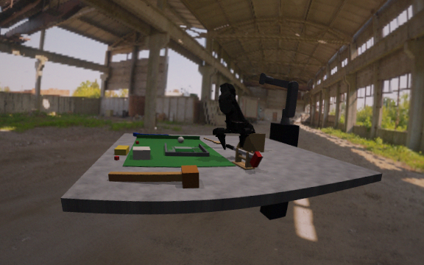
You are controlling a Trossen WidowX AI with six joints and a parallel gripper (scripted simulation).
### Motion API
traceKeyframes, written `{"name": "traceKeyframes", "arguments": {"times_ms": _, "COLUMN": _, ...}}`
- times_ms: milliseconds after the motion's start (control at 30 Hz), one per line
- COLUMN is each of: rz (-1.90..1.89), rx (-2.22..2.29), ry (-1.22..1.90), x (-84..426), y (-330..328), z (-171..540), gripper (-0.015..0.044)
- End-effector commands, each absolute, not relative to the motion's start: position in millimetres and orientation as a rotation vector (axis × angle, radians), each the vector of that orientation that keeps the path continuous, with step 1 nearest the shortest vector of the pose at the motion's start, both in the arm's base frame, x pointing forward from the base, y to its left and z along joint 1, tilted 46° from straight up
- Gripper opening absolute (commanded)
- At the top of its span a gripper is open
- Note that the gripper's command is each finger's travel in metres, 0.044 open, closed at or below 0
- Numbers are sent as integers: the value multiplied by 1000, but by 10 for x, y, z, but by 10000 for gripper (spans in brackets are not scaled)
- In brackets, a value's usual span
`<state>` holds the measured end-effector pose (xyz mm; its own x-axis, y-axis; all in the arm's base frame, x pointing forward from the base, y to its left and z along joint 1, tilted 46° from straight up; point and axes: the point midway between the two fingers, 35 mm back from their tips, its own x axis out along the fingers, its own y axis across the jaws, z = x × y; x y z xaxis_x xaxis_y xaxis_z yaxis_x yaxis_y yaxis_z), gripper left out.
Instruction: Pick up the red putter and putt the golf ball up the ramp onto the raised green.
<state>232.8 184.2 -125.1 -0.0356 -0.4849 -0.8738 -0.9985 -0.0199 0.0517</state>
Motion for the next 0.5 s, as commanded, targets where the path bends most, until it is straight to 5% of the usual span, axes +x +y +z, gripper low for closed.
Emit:
{"name": "traceKeyframes", "arguments": {"times_ms": 0, "rz": 984, "rx": -1584, "ry": 1592, "x": 2329, "y": 1809, "z": -1286, "gripper": 440}}
{"name": "traceKeyframes", "arguments": {"times_ms": 467, "rz": 983, "rx": -1585, "ry": 1592, "x": 2327, "y": 1673, "z": -1425, "gripper": 440}}
